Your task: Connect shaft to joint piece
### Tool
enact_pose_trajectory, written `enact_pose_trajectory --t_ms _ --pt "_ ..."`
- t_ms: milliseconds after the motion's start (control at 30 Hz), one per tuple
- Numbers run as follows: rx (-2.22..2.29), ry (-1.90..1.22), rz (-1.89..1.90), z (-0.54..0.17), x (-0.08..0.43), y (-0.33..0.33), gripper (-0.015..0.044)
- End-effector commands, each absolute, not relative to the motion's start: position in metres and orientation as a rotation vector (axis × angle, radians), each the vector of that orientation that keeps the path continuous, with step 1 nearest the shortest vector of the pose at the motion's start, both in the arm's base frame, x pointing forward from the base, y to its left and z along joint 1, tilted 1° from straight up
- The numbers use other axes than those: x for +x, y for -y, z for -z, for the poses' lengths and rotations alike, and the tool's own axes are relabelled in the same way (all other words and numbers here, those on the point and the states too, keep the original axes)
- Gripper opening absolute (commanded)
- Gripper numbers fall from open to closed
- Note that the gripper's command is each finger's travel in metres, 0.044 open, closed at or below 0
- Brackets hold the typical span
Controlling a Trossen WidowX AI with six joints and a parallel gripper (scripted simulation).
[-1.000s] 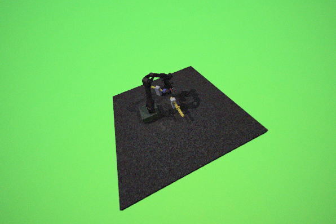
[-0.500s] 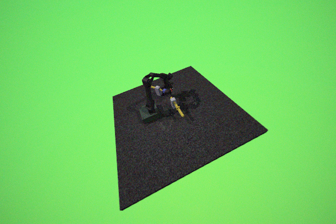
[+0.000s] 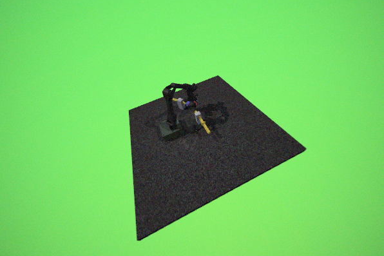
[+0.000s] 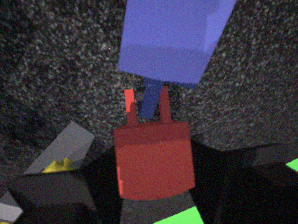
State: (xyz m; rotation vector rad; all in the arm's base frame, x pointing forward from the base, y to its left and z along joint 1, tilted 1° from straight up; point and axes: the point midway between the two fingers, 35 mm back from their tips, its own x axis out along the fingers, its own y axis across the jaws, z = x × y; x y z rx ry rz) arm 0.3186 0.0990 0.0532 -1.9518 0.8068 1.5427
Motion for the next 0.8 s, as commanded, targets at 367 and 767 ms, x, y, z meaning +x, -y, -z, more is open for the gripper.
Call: enact_pose_trajectory --t_ms 367,767 --pt "-1.957 -0.807 -1.541 -0.053 0.3191 -0.0985 0.0182" --pt "-1.952 -0.807 -1.543 -0.0532 0.3186 -0.099 0.0147"
